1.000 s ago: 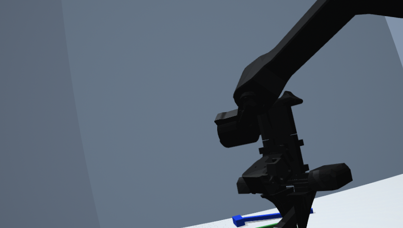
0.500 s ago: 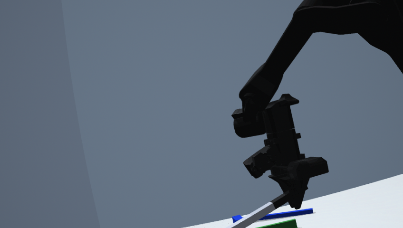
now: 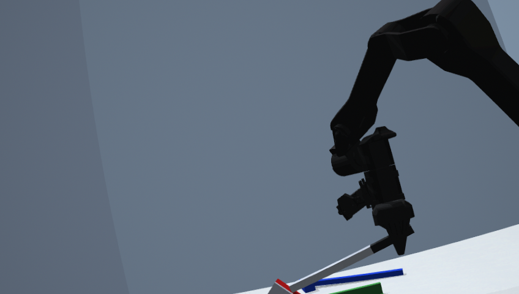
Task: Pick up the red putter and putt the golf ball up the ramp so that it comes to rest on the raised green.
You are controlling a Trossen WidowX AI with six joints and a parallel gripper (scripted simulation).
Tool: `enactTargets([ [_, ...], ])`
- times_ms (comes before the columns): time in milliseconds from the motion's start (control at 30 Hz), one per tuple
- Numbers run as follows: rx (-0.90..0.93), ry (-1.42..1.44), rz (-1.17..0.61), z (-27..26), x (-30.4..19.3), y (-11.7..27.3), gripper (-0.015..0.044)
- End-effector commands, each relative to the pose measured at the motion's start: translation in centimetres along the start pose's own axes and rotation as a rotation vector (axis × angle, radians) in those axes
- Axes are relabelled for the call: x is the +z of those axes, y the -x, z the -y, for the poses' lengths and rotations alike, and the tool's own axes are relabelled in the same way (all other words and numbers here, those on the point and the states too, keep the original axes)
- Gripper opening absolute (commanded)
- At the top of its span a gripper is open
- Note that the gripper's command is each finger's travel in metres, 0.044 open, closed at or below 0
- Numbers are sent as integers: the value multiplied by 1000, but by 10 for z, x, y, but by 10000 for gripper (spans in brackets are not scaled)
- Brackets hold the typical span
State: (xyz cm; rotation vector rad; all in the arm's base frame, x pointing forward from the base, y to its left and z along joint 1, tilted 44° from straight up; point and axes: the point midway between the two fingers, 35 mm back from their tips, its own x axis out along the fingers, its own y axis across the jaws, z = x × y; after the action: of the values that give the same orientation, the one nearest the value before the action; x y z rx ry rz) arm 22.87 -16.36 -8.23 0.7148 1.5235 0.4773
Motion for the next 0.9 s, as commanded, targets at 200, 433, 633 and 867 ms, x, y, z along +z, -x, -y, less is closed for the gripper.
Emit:
enactTargets([
  [200,-6,-46,7,9,-1,-5,0],
  [433,-4,-46,7,9,-1,-36,0],
  [633,-4,-45,7,9,-1,-39,0],
  [867,-4,-45,7,9,-1,-50,0],
])
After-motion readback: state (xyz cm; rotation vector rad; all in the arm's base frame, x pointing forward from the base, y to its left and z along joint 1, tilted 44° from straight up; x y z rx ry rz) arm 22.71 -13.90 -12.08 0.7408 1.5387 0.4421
